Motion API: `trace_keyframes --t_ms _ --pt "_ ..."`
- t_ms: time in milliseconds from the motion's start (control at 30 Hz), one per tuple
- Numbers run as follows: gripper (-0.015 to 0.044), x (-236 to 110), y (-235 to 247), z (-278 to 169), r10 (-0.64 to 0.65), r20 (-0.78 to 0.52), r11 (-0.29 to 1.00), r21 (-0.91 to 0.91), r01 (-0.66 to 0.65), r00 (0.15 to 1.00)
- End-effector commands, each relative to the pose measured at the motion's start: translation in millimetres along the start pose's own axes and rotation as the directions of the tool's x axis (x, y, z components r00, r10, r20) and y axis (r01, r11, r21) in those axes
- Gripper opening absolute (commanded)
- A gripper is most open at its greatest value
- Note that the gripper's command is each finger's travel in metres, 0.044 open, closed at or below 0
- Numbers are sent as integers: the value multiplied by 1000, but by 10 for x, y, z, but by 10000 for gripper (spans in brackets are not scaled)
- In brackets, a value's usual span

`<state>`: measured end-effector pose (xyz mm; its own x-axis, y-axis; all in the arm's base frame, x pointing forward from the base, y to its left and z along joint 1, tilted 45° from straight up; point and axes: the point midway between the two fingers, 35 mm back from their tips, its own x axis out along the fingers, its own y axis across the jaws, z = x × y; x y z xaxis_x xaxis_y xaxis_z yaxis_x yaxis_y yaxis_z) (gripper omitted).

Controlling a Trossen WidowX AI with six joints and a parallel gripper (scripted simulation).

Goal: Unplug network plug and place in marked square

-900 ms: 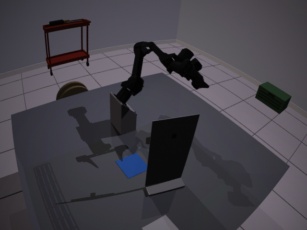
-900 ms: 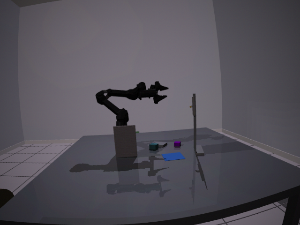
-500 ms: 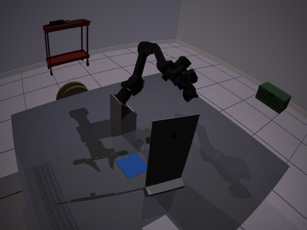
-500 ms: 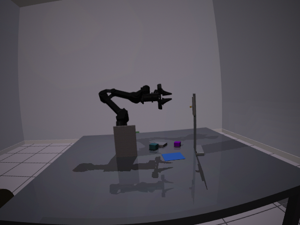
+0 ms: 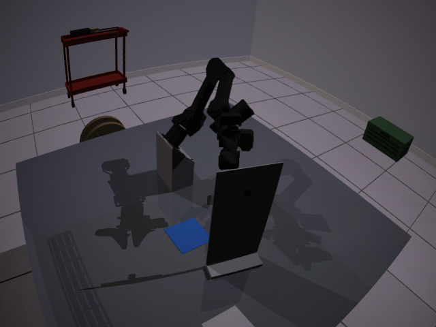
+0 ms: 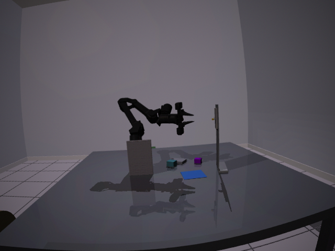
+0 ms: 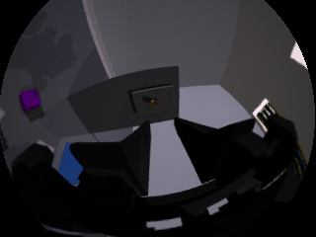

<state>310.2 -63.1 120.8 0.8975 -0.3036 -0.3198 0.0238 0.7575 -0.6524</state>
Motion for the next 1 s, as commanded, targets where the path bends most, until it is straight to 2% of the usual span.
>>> trace_keyframes --t_ms 0,233,967 --pt "156 4 47 -210 -13 -56 996 -83 9 998" --pt "156 21 45 -203 -13 -56 996 -83 9 998" --pt "156 590 49 -85 -16 -54 997 -83 11 998"
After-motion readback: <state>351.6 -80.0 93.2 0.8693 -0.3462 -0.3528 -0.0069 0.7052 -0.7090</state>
